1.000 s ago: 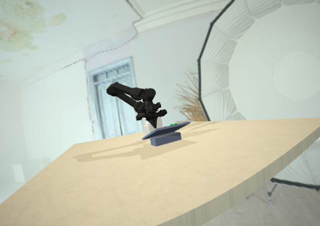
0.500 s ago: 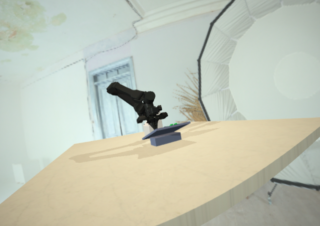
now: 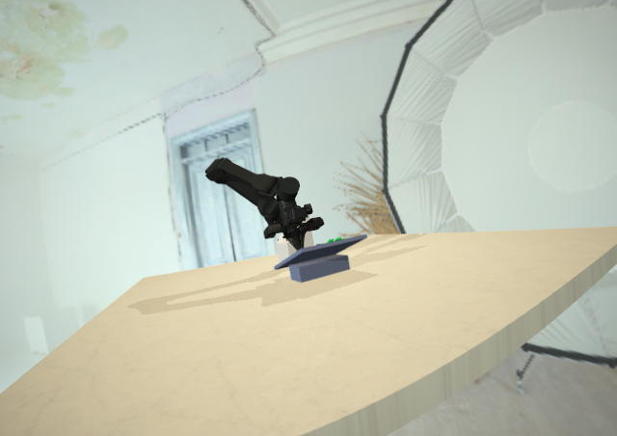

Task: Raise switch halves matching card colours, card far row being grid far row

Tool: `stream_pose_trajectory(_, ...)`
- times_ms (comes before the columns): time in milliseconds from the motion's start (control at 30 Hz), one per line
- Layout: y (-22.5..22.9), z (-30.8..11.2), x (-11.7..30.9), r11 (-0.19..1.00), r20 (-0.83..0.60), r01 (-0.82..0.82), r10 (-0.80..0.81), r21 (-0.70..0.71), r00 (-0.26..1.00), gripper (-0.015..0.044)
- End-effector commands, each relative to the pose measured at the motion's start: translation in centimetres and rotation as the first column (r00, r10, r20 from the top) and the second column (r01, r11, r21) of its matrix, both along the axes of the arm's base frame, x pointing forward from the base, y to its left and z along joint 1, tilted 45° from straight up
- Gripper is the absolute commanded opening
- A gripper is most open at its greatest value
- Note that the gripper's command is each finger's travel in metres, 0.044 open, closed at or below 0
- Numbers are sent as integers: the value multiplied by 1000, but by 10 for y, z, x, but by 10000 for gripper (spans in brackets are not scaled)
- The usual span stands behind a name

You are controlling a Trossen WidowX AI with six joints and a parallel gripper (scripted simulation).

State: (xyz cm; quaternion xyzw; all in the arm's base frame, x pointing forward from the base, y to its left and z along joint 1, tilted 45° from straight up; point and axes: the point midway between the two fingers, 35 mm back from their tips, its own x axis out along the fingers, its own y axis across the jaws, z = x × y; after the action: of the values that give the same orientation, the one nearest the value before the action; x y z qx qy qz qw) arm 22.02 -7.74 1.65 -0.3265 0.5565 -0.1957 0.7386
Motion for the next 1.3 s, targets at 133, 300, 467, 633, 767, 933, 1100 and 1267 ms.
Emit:
stream_pose_trajectory(133,0,-1,0,1000,-3,-4,4,3,1000,0)
stream_pose_trajectory(300,0,-1,0,1000,-3,-4,4,3,1000,0)
stream_pose_trajectory(467,-1,-2,0,1000,-3,-4,4,3,1000,0)
stream_pose_trajectory(633,-1,-2,1,1000,-3,-4,4,3,1000,0)
stream_pose_trajectory(767,-2,-3,1,1000,-3,-4,4,3,1000,0)
stream_pose_trajectory(933,-2,-3,1,1000,-3,-4,4,3,1000,0)
stream_pose_trajectory(1100,-2,-4,1,1000,-3,-4,4,3,1000,0)
stream_pose_trajectory(1267,-3,-4,1,1000,-3,-4,4,3,1000,0)
